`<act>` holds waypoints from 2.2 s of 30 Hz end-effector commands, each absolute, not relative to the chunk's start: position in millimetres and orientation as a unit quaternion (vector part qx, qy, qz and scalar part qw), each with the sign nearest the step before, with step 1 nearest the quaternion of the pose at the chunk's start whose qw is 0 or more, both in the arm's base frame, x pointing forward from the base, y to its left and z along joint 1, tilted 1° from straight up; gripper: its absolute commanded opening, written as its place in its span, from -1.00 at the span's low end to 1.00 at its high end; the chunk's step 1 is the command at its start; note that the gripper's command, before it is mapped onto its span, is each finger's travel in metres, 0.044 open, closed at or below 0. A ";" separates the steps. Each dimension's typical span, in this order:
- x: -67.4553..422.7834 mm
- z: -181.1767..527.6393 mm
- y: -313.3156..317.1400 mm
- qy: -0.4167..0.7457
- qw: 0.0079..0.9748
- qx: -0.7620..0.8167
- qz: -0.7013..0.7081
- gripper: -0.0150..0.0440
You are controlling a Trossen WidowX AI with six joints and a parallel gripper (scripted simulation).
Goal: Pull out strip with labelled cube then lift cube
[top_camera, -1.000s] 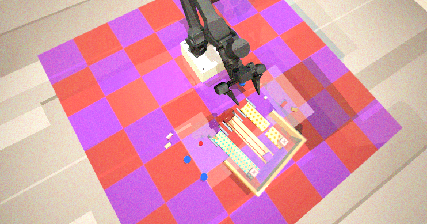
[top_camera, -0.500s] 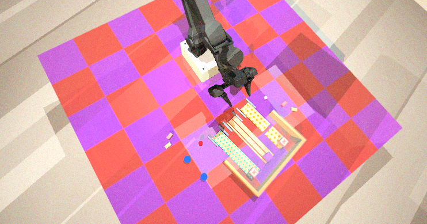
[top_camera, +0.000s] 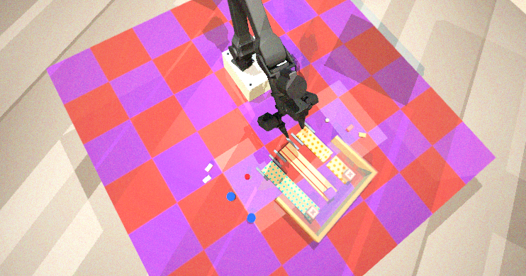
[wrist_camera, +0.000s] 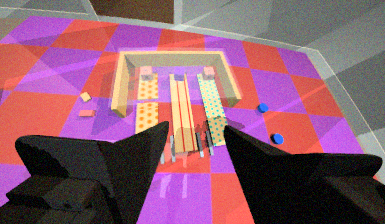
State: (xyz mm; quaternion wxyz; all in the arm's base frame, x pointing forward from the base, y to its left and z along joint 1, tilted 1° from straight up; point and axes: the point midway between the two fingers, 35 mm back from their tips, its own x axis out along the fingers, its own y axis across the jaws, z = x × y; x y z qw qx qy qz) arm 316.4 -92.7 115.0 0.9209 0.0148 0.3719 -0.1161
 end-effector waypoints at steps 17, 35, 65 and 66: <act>364.5 20.8 -198.1 0.691 0.723 -0.002 -0.015 -0.49; 366.2 -1.5 -201.6 0.698 0.716 0.000 -0.010 -0.49; 365.8 -50.6 -206.2 0.698 0.716 0.000 -0.010 -0.49; 365.7 -51.9 -206.3 0.698 0.716 0.000 -0.010 -0.49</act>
